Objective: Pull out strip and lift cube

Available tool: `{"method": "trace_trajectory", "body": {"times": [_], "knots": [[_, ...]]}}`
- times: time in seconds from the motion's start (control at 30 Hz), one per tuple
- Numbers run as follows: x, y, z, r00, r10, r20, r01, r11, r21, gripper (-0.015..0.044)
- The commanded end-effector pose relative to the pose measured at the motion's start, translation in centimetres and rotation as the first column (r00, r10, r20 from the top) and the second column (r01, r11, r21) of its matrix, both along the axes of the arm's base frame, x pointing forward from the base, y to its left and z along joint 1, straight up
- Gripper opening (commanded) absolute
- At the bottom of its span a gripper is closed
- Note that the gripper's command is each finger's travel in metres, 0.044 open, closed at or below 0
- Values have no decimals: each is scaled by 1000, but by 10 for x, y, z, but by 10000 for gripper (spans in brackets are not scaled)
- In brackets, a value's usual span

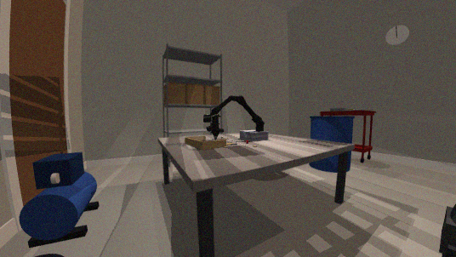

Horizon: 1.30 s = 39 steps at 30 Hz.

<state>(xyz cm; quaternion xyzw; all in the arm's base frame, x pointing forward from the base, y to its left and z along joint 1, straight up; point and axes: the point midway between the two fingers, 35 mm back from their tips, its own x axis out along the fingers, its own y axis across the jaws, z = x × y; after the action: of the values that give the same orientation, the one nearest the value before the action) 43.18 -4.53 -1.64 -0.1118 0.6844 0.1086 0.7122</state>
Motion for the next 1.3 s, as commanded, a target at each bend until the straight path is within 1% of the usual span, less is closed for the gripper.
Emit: {"method": "trace_trajectory", "body": {"times": [0.0, 1.27], "knots": [[0, 0, -6, 1000, -3, 1, 3, 1000, -2, 0], [0, 0, -12, 1000, -3, 1, 3, 1000, -2, 0]]}}
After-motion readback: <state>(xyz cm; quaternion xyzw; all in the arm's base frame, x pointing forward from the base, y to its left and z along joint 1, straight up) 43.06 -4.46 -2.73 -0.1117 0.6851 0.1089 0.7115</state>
